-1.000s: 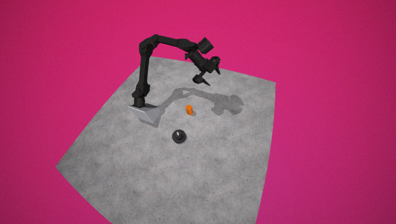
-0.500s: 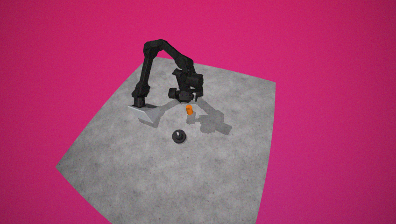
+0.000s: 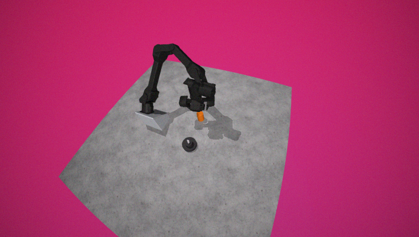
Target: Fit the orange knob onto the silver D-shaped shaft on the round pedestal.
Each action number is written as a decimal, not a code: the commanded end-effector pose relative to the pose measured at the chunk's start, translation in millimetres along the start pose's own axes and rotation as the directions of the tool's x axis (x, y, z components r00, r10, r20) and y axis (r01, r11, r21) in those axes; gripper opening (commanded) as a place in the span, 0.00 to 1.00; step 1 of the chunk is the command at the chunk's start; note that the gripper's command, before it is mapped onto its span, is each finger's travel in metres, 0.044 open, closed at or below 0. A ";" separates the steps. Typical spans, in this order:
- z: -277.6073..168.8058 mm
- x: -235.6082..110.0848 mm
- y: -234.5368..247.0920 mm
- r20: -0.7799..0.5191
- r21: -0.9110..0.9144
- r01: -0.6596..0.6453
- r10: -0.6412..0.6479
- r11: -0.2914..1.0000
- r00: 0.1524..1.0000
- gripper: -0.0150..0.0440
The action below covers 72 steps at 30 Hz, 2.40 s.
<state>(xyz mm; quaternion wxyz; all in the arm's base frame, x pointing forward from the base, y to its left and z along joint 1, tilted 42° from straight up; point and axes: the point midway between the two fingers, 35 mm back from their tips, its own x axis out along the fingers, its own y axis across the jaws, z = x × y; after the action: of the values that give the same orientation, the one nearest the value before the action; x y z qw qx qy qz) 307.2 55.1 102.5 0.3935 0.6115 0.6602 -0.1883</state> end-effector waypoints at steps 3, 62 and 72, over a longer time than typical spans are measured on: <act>0.9 18.3 0.1 -0.005 0.008 -0.003 0.003 1.000 1.000 1.00; 0.7 86.5 0.1 -0.008 0.008 -0.004 0.004 1.000 1.000 0.51; 10.1 72.6 6.8 0.025 -0.031 -0.037 0.037 0.999 0.999 0.25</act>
<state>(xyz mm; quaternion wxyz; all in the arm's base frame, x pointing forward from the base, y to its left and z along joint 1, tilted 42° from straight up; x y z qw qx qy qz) 313.9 108.8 38.0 0.3951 0.6140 0.6581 -0.1838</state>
